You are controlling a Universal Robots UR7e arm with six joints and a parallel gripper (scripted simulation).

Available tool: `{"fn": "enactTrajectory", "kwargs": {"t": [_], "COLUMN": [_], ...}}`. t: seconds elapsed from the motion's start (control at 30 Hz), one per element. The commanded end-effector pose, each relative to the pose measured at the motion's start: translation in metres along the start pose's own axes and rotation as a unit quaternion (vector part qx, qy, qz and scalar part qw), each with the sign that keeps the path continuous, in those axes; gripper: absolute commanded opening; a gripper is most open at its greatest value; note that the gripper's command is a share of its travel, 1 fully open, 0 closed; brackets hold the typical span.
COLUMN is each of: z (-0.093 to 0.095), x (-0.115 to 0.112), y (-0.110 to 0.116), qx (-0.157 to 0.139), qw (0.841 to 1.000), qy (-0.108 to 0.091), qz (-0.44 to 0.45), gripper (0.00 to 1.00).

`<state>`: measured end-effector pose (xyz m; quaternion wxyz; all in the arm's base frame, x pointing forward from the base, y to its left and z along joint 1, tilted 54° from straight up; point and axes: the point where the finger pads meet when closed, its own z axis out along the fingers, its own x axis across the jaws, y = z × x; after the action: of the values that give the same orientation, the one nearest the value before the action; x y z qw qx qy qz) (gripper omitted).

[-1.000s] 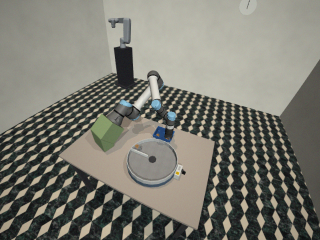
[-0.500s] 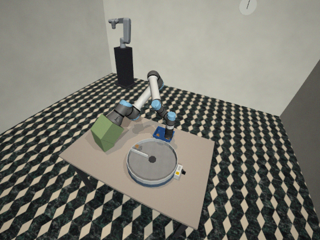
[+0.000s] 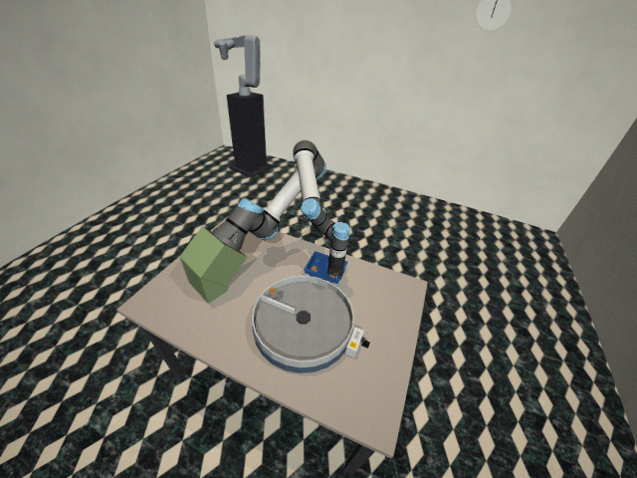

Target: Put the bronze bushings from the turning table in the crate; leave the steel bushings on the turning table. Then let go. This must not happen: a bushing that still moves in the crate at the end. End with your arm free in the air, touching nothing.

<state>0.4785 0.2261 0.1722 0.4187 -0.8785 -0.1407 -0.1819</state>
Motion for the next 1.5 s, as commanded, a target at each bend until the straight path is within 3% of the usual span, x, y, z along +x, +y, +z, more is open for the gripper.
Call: {"fn": "enactTrajectory", "kwargs": {"t": [0.0,1.47], "z": [0.000,-0.012], "x": [0.000,0.001], "y": [0.000,0.000], "qx": [0.000,0.000], "qw": [1.000,1.000], "qy": [0.000,0.000], "qz": [0.000,0.000], "gripper": [0.42,0.42]}}
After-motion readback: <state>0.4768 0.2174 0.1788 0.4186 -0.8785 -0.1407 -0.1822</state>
